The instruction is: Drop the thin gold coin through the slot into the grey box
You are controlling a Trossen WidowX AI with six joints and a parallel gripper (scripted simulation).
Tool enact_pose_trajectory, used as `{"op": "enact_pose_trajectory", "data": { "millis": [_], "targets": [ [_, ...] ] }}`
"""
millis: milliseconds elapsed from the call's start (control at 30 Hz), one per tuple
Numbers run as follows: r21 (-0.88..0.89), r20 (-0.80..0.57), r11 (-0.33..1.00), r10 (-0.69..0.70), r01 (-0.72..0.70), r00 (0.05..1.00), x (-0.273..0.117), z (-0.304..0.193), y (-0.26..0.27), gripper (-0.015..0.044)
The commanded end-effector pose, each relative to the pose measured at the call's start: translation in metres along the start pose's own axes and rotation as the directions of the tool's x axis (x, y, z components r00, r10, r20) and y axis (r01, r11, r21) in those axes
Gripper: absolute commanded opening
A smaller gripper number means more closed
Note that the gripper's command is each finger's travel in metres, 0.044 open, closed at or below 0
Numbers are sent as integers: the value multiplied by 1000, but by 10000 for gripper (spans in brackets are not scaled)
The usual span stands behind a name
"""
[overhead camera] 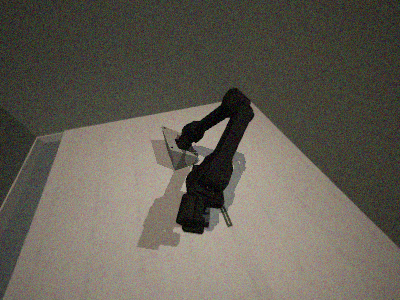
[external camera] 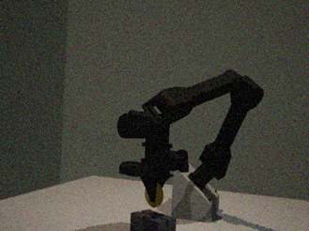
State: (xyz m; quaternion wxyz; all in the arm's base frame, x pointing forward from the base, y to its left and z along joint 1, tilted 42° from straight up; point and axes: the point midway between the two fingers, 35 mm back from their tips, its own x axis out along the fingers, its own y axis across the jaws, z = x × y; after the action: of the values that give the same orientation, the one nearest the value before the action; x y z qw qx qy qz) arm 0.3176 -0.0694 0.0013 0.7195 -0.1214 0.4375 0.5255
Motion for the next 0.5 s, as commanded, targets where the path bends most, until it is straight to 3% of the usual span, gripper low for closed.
{"op": "enact_pose_trajectory", "data": {
  "millis": [0,467],
  "targets": [
    [-3,-2,1000,4,-4,1000,2,-2,1,0],
    [-7,-2,1000,4,-4,1000,0,0,2,0]
  ]
}}
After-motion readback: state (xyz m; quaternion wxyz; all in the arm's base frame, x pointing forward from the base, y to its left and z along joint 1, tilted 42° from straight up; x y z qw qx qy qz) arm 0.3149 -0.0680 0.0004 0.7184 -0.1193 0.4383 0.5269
